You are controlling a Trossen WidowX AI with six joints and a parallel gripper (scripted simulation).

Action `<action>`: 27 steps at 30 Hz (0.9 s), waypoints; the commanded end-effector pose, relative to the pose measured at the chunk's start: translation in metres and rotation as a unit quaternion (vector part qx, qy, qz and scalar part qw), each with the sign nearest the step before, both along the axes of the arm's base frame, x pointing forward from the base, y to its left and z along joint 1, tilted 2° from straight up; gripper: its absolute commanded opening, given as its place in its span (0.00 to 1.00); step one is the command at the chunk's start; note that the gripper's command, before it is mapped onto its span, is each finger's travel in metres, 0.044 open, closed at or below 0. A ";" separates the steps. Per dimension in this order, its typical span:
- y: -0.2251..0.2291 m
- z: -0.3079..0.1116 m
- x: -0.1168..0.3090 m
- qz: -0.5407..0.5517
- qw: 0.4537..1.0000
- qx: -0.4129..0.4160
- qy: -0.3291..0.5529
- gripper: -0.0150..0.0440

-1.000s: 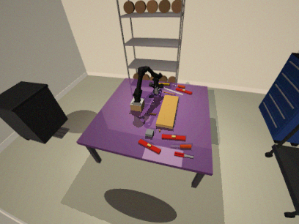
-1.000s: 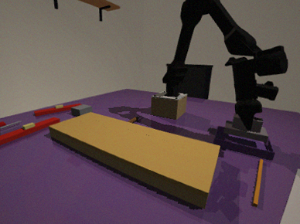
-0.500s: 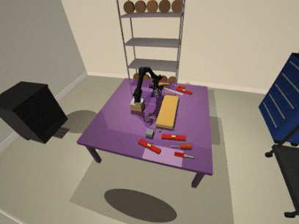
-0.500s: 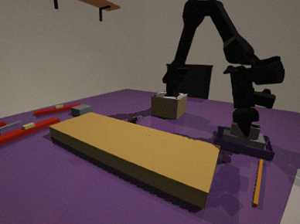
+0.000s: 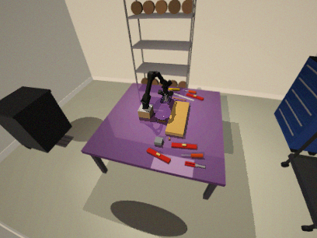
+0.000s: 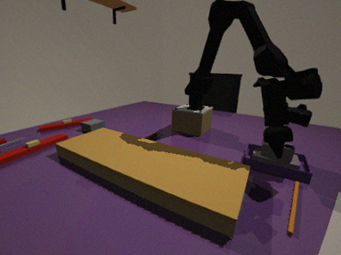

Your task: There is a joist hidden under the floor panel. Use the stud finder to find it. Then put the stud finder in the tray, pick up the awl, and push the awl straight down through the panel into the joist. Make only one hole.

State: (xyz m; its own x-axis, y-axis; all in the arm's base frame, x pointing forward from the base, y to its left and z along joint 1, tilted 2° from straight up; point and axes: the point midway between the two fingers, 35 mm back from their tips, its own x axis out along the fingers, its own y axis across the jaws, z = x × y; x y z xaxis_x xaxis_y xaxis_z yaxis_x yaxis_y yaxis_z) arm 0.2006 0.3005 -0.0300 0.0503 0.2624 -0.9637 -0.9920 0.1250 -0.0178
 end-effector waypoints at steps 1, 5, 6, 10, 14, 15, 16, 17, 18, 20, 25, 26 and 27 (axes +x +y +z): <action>0.000 0.000 0.000 0.000 1.000 0.000 0.000 0.74; 0.002 0.017 0.001 0.000 1.000 0.000 0.000 0.92; 0.003 0.026 0.002 0.000 1.000 0.000 0.000 0.97; 0.002 0.083 -0.001 0.000 1.000 0.000 0.000 1.00; 0.001 0.096 -0.002 0.000 1.000 0.000 0.000 1.00; 0.002 0.082 0.003 -0.003 1.000 0.004 -0.003 1.00; -0.005 0.081 0.010 -0.016 1.000 0.001 -0.002 1.00; -0.017 0.079 0.020 -0.038 0.999 -0.004 -0.001 1.00; -0.031 0.077 0.032 -0.065 0.998 -0.009 0.001 1.00; -0.062 0.072 0.054 -0.119 0.993 -0.020 0.005 1.00; -0.144 0.062 0.090 -0.249 0.967 -0.044 0.019 1.00; -0.161 0.060 0.095 -0.275 0.960 -0.049 0.022 1.00; -0.178 0.058 0.098 -0.299 0.952 -0.054 0.025 1.00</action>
